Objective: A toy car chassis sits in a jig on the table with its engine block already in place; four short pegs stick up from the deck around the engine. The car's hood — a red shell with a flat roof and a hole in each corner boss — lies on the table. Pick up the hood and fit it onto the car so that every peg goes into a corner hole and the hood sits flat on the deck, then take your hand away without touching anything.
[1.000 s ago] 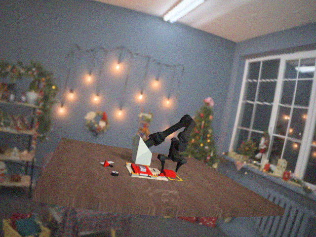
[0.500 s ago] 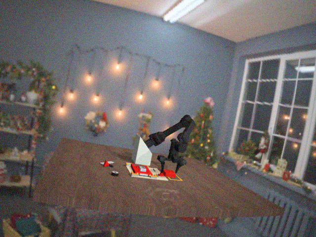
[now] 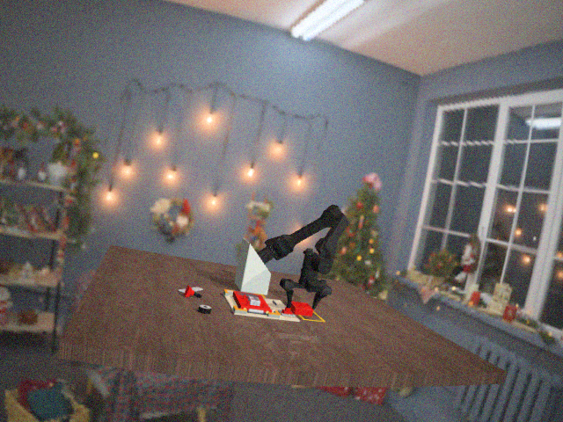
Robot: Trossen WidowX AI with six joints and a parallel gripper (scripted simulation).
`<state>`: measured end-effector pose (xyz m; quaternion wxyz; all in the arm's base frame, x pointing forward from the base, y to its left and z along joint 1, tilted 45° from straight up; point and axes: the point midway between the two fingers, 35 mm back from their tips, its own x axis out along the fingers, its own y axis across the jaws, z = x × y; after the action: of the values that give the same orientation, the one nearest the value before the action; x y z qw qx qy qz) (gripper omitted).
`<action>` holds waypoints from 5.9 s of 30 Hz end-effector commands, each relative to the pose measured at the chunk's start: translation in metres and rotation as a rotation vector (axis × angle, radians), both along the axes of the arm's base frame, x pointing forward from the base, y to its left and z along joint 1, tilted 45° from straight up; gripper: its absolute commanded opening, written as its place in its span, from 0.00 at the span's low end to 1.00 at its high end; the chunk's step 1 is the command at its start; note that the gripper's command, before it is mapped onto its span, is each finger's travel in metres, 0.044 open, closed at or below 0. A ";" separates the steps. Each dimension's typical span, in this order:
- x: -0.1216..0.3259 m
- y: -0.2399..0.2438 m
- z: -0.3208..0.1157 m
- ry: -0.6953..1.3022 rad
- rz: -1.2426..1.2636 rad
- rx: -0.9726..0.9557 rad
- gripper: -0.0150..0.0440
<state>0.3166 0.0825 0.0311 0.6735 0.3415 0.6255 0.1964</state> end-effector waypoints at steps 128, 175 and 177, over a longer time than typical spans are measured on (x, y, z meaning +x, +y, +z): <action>0.024 -0.182 -0.104 -0.009 0.006 -0.009 0.25; 0.025 -0.176 -0.110 -0.010 0.006 -0.010 0.25; 0.025 -0.177 -0.110 -0.010 0.006 -0.011 0.25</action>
<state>0.3419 -0.0942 -0.0797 0.6787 0.3340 0.6241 0.1958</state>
